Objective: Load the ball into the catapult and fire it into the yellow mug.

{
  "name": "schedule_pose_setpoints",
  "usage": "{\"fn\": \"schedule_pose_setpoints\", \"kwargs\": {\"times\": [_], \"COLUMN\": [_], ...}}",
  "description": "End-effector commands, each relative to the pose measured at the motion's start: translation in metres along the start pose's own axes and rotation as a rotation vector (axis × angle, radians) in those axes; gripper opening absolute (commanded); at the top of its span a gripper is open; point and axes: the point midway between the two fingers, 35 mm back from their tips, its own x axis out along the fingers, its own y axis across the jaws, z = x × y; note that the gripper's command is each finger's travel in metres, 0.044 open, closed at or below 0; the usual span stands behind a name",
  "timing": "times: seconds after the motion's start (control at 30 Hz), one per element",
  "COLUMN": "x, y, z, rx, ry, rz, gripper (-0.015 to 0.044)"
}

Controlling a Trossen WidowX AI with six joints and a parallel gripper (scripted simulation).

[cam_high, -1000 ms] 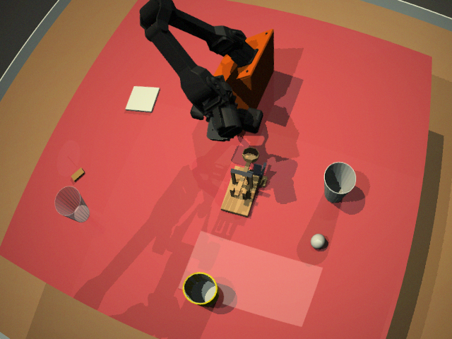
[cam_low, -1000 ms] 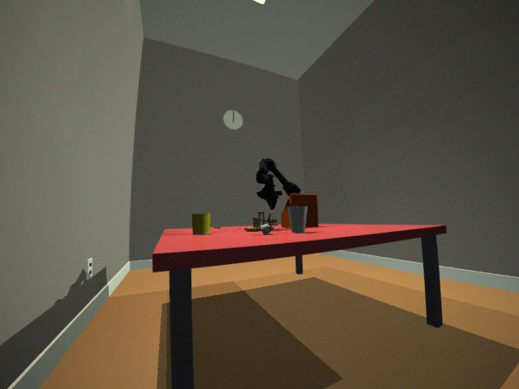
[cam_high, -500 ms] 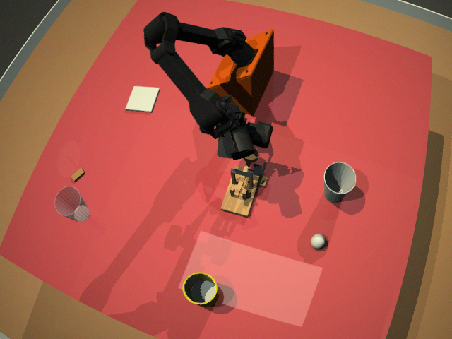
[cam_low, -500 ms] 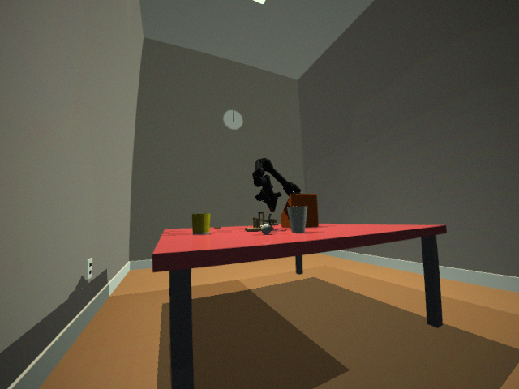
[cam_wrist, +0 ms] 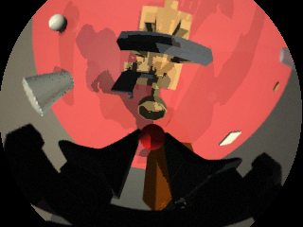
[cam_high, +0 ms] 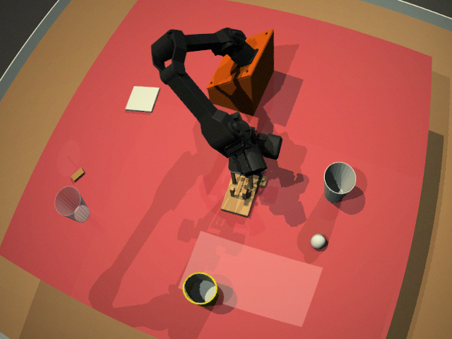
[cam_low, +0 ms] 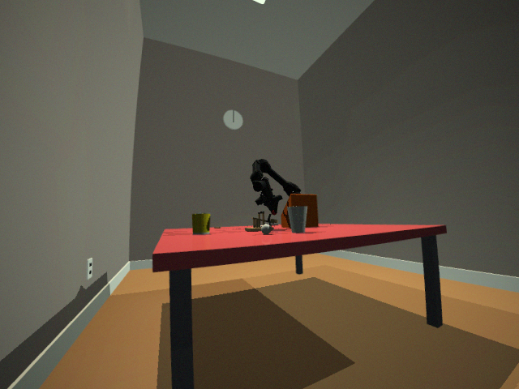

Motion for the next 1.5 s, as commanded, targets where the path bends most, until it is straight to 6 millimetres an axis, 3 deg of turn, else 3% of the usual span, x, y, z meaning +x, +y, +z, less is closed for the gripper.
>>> {"fn": "schedule_pose_setpoints", "kwargs": {"times": [0.0, 0.53, 0.73, 1.07, 1.13, 1.27, 1.33, 1.4, 1.43, 1.47], "x": [0.008, 0.027, 0.022, 0.019, -0.001, -0.066, -0.086, -0.088, -0.064, -0.065], "y": [0.003, 0.003, 0.004, 0.004, 0.005, 0.005, 0.005, 0.004, 0.007, 0.008], "z": [0.005, 0.013, 0.012, 0.011, 0.007, -0.016, -0.026, -0.027, -0.014, -0.009], "rx": [0.007, 0.007, 0.013, 0.013, 0.011, 0.006, 0.004, 0.004, -0.003, -0.006], "ry": [0.007, 0.007, 0.007, 0.007, 0.006, 0.006, 0.007, 0.007, -0.001, -0.016], "rz": [0.004, 0.003, 0.008, 0.008, 0.011, 0.012, 0.01, 0.009, 0.009, 0.016], "gripper": [0.0, 0.0, 0.0, 0.0263, 0.0315, 0.042, 0.044, 0.044, 0.044, 0.044]}}
